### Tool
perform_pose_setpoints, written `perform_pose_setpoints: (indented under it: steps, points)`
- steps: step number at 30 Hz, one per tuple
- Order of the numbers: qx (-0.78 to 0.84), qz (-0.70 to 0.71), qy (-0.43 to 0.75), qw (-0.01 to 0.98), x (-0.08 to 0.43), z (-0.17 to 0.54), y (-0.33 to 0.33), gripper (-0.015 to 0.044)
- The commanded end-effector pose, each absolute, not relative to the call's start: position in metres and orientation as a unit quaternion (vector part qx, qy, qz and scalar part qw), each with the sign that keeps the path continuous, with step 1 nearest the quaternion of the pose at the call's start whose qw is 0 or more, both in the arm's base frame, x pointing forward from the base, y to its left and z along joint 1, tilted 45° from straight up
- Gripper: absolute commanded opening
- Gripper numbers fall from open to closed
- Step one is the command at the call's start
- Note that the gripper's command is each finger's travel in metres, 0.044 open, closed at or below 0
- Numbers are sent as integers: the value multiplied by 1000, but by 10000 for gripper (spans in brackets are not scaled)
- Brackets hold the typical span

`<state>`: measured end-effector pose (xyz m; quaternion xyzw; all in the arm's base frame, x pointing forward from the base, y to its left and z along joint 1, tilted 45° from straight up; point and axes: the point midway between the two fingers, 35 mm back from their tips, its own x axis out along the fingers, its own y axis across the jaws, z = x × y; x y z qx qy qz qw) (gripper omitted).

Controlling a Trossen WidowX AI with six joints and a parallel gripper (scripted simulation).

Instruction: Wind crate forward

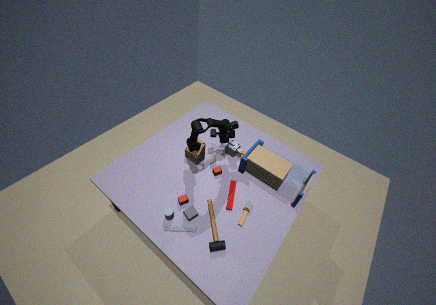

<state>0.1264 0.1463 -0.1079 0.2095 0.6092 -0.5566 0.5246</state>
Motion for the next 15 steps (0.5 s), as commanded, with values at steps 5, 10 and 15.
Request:
perform_pose_setpoints:
  steps: [5, 10, 15]
  points:
    - [220, -548, 612, 526, 133, -75, 181, 440]
    - [220, -548, 612, 526, 130, -61, 185, 440]
    - [219, -549, 612, 525, 118, -18, 192, 440]
